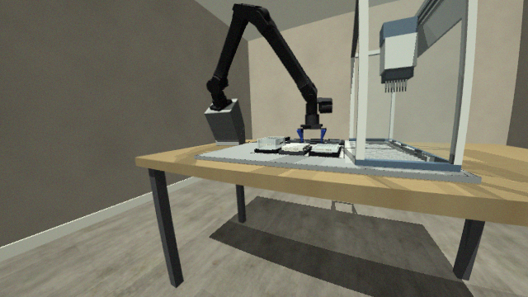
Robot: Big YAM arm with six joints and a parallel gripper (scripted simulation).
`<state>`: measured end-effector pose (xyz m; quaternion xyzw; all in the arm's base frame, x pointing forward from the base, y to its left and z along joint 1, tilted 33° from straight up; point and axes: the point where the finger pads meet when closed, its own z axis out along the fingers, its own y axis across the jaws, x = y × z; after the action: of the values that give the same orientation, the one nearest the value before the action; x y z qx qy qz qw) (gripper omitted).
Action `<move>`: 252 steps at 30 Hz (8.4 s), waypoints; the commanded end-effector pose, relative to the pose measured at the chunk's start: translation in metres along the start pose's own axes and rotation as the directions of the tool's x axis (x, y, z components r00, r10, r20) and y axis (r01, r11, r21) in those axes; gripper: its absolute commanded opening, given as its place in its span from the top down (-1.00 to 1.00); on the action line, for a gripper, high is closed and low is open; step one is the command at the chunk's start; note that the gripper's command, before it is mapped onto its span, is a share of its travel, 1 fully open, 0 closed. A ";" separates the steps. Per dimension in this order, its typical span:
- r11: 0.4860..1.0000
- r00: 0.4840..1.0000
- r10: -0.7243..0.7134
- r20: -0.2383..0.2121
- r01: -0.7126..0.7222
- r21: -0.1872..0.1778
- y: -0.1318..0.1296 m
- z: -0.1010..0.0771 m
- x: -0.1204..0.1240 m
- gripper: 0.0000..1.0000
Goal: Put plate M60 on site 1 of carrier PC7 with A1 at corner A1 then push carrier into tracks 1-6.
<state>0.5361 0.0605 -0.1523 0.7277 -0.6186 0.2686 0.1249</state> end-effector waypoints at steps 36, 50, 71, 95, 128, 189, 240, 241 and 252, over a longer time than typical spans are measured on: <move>1.000 1.000 0.001 0.018 -0.001 -0.006 0.000 0.003 0.011 -1.00; 1.000 1.000 0.001 0.018 -0.001 -0.006 0.000 0.003 0.011 -1.00; 1.000 1.000 0.001 0.016 -0.001 -0.014 0.003 -0.068 0.006 -1.00; 1.000 1.000 0.002 0.031 -0.003 0.027 -0.015 -0.133 -0.066 -1.00; 0.999 0.999 0.037 0.029 -0.038 0.012 -0.013 -0.117 -0.166 -1.00; 1.000 0.999 0.021 0.029 -0.022 0.021 -0.018 -0.011 -0.168 -1.00; 1.000 1.000 0.015 0.025 -0.015 0.012 -0.015 0.001 -0.166 -1.00; 1.000 1.000 0.015 0.025 -0.015 0.012 -0.015 0.001 -0.166 -1.00; 1.000 1.000 0.015 0.025 -0.015 0.012 -0.015 0.001 -0.166 -1.00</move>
<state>0.5176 0.2028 -0.2389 0.7307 -0.6191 0.2622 0.1183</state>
